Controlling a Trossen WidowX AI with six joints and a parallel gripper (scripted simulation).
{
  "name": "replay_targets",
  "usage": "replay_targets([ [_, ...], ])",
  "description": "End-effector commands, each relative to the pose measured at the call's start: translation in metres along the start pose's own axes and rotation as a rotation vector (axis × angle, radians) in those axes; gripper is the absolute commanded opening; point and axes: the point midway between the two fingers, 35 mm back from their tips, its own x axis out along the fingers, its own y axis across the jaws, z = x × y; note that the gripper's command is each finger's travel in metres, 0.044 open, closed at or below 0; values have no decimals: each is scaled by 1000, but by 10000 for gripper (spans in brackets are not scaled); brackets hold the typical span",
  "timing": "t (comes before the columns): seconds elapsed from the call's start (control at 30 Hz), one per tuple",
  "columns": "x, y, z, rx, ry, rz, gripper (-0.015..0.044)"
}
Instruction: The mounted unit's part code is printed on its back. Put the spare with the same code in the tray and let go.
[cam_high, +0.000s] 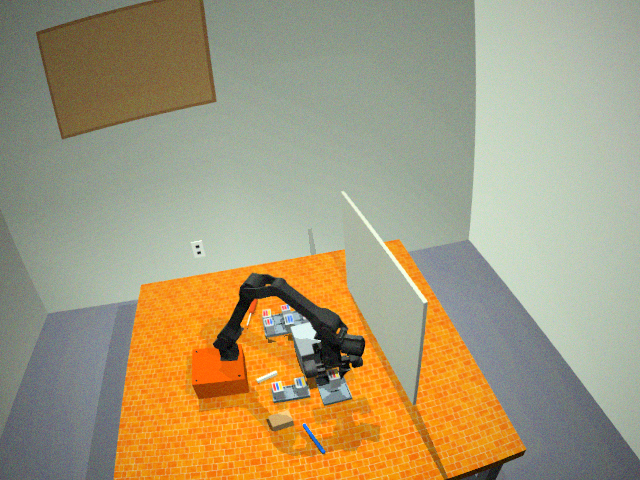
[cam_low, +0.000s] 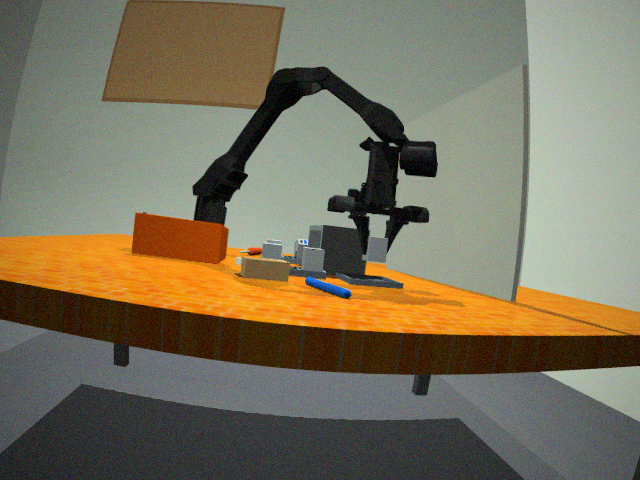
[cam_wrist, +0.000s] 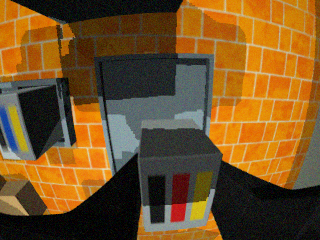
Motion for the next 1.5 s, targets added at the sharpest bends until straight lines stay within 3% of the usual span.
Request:
replay_targets([
  [0.0,4,1,1,4,-4,-1,0],
  [0.97,29,5,4,4,-4,-1,0],
  [1.47,27,4,3,0,0,0,394],
])
